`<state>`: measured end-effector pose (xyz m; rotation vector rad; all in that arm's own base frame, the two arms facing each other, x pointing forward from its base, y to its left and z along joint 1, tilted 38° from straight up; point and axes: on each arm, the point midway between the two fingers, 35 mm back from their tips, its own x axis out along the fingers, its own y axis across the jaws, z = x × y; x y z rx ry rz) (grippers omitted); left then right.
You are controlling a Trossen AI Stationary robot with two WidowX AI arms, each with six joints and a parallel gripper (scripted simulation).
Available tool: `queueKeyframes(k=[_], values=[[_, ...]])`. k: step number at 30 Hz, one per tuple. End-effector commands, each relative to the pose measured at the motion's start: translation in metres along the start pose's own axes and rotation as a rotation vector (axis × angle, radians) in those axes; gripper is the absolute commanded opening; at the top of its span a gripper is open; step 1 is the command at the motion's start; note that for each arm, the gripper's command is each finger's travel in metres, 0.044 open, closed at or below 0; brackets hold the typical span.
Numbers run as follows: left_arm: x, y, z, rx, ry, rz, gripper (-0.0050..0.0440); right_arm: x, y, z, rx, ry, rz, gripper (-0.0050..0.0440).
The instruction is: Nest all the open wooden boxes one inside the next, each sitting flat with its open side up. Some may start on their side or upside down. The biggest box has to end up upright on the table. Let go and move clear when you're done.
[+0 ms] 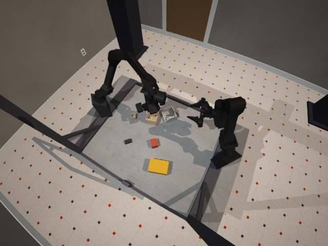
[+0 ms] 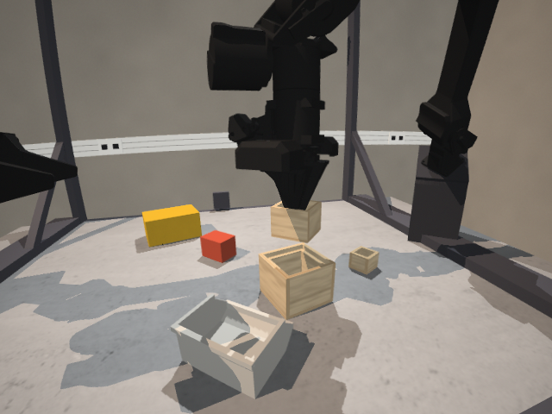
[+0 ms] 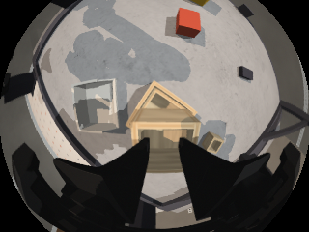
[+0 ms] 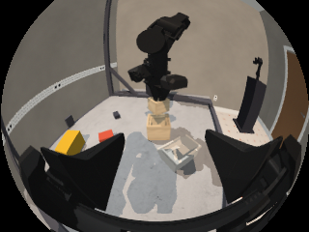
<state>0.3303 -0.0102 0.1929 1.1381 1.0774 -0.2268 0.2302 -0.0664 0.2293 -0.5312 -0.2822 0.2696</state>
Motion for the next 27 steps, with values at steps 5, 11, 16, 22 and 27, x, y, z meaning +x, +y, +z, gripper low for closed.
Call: queueKeyframes(k=[5,11,16,22,27], values=[[-0.004,0.0032,0.0009,0.253,-0.014,0.008,0.0208,-0.0006,0.0003,-0.0003,0.003,0.001,0.0,0.04],[-0.004,0.0032,0.0009,0.393,-0.013,0.009,0.0208,-0.0006,0.0003,-0.0003,0.003,0.001,0.0,0.04],[-0.004,0.0032,0.0009,0.568,-0.012,0.01,0.0208,-0.0006,0.0003,-0.0003,0.003,0.001,0.0,0.04],[-0.0039,0.0036,0.0004,0.777,-0.007,0.013,0.0208,-0.0006,0.0003,-0.0003,0.003,0.001,0.0,0.04],[-0.0039,0.0036,0.0004,0.882,-0.007,0.013,0.0208,-0.0006,0.0003,-0.0003,0.003,0.001,0.0,0.04]])
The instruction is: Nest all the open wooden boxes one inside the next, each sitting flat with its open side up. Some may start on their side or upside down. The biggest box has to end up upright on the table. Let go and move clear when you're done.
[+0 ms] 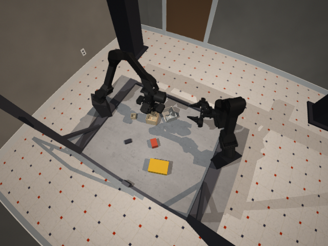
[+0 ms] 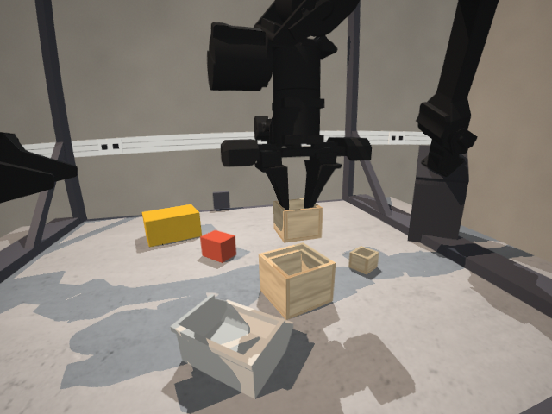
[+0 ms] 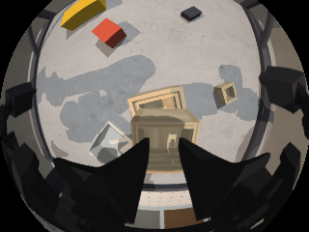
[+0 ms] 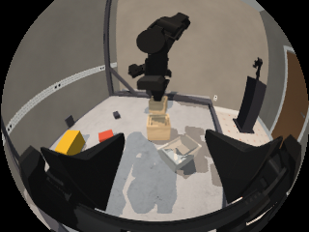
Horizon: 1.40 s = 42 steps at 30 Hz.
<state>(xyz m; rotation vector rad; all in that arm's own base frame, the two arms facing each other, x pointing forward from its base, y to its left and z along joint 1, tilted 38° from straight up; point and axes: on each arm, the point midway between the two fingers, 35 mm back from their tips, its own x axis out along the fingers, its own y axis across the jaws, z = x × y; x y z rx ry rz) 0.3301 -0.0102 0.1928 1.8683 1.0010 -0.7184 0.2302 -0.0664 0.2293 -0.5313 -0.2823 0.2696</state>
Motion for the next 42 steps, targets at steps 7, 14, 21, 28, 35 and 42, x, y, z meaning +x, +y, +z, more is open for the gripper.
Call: queueKeyframes(k=[7,14,21,28,35,42], values=[[-0.0039,0.003,-0.0024,0.297,0.001,0.016,0.0208,-0.0006,0.0003,-0.0003,0.003,0.001,0.0,0.04],[-0.0039,0.0029,-0.0023,0.541,0.003,0.015,0.0208,-0.0006,0.0003,-0.0003,0.003,0.001,0.0,0.04],[-0.0038,0.0029,-0.0023,0.716,0.005,0.015,0.0208,-0.0006,0.0003,-0.0003,0.003,0.001,0.0,0.04],[-0.0038,0.0029,-0.0023,0.961,0.006,0.014,0.0208,-0.0006,0.0003,-0.0003,0.003,0.001,0.0,0.04],[-0.0038,0.0029,-0.0023,1.135,0.008,0.014,0.0208,-0.0006,0.0003,-0.0003,0.003,0.001,0.0,0.04],[-0.0038,0.0029,-0.0023,1.321,0.009,0.013,0.0208,-0.0006,0.0003,-0.0003,0.003,0.001,0.0,0.04]])
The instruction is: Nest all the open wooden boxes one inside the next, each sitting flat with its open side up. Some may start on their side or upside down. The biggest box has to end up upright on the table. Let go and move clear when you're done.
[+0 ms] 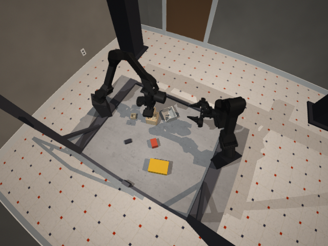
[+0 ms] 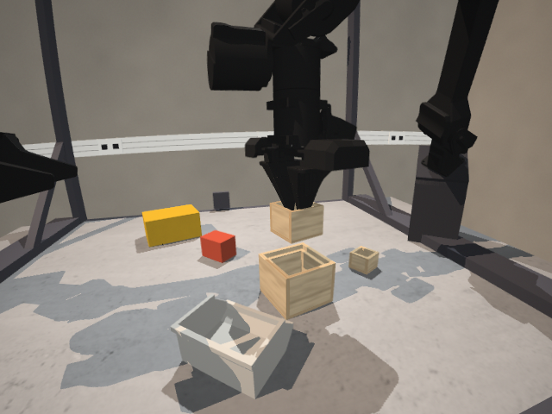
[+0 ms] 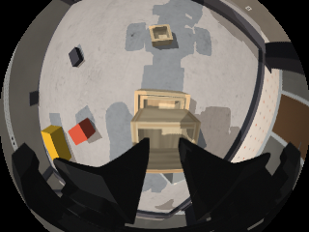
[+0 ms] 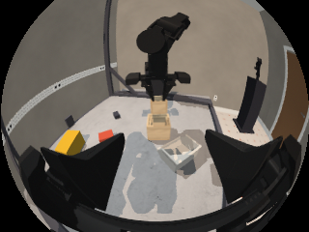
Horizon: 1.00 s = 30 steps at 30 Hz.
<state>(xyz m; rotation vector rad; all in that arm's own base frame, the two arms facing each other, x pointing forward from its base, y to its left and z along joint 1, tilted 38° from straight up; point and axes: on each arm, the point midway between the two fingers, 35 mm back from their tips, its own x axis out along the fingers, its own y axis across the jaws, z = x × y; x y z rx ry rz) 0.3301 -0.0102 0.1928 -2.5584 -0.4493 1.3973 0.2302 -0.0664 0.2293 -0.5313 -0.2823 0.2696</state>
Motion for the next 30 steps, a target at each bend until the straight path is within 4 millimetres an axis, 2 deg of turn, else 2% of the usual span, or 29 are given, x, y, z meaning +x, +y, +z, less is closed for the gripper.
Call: queueKeyframes(k=[1,30], values=[[-0.004,-0.001,-0.003,0.051,0.014,0.005,0.0208,-0.001,0.0,0.0,0.003,0.001,0.0,0.04],[0.039,0.0,0.0,0.055,-0.001,0.005,0.0208,-0.001,0.0,0.0,0.003,0.001,0.0,0.04]])
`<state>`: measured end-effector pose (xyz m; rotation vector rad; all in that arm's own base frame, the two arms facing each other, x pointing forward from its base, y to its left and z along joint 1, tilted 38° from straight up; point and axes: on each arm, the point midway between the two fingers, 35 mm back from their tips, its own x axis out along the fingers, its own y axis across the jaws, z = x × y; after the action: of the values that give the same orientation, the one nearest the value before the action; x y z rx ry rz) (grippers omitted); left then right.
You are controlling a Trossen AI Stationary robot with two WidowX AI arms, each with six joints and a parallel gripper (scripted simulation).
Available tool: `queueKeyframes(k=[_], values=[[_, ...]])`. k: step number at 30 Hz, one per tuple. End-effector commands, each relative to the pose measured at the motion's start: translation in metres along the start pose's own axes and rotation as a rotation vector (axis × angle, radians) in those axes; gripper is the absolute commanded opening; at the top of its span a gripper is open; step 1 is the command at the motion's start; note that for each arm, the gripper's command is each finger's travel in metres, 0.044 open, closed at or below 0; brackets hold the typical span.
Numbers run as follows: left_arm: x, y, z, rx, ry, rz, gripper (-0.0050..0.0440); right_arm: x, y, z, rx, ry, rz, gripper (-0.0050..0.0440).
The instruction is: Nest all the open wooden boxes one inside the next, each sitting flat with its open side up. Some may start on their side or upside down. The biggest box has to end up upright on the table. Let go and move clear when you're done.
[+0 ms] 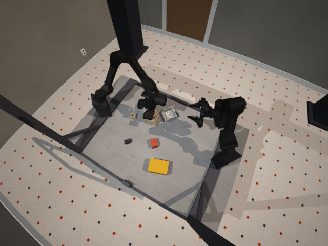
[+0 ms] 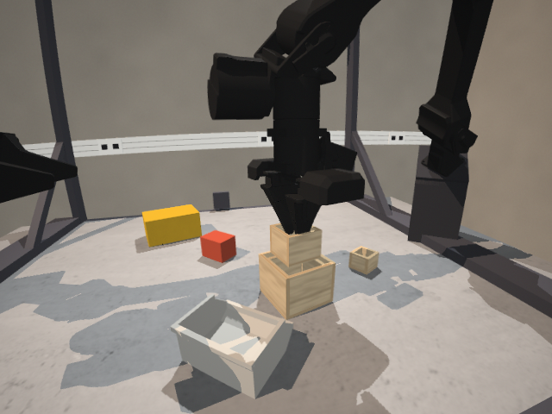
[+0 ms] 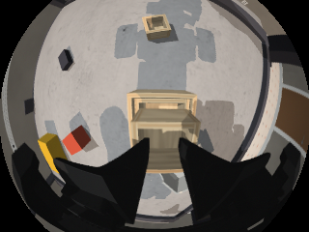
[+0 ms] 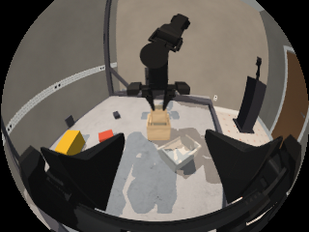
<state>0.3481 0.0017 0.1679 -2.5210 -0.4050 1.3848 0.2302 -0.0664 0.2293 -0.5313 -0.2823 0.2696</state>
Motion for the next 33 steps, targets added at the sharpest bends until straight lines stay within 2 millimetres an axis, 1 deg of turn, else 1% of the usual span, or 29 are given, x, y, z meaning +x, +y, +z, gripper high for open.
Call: queueKeyframes(k=[1,2,3,8,10,15,16,18,33], values=[[0.008,0.0,0.002,0.003,-0.006,0.003,0.0208,-0.001,0.0,0.0,0.003,0.001,0.0,0.04],[0.002,-0.001,-0.003,-0.007,0.014,0.002,0.0208,-0.001,0.0,0.0,0.003,0.001,0.0,0.04],[0.003,-0.001,0.001,-0.003,0.005,0.002,0.0208,-0.001,0.0,0.0,0.003,0.001,0.0,0.04],[0.003,0.0,0.002,-0.004,0.007,0.002,0.0208,-0.001,0.0,0.0,0.003,0.001,0.0,0.04],[0.007,0.002,0.004,0.004,-0.005,0.004,0.0208,-0.001,0.0,0.0,0.003,0.001,0.0,0.04],[0.009,0.001,0.003,0.003,-0.004,0.004,0.0208,-0.001,0.0,0.0,0.003,0.001,0.0,0.04],[0.008,0.0,0.0,-0.001,0.003,0.004,0.0208,-0.001,0.0,0.0,0.003,0.001,0.0,0.04],[0.01,0.001,0.003,0.003,-0.005,0.003,0.0208,-0.001,0.0,0.0,0.003,0.001,0.0,0.04],[0.016,0.0,0.003,0.003,-0.006,0.003,0.0208,-0.001,0.0,0.0,0.003,0.001,0.0,0.04]])
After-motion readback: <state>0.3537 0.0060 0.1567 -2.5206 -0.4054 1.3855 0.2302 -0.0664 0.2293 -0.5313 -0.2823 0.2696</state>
